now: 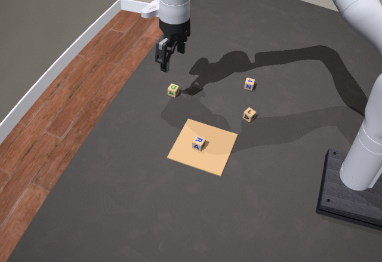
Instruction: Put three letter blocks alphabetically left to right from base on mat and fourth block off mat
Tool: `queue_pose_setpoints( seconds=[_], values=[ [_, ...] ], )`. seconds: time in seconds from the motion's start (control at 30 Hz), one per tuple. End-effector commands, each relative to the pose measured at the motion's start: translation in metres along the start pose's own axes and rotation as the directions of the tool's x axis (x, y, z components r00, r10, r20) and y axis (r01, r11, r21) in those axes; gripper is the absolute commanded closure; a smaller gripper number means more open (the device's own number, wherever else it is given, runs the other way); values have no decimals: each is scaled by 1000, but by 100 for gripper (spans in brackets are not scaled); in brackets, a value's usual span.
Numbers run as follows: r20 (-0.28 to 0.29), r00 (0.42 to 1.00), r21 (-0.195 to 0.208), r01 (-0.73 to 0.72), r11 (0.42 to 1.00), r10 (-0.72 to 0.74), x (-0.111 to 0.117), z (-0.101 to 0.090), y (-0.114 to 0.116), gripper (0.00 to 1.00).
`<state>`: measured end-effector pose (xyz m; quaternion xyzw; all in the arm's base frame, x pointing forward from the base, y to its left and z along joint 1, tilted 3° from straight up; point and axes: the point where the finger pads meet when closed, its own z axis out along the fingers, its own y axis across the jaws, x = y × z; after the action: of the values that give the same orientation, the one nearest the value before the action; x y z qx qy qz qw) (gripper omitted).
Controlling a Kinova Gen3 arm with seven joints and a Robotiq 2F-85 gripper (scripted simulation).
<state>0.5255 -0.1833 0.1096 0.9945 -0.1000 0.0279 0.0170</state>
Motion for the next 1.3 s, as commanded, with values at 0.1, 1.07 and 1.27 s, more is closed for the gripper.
queue_pose_setpoints(
  seconds=[0.1, 1.07, 1.27],
  values=[
    [13, 1000, 8, 6, 1000, -6, -4, 17, -3, 38],
    [13, 1000, 8, 6, 1000, -6, -4, 17, -3, 38],
    [13, 1000, 8, 6, 1000, -6, -4, 17, -3, 38]
  ],
)
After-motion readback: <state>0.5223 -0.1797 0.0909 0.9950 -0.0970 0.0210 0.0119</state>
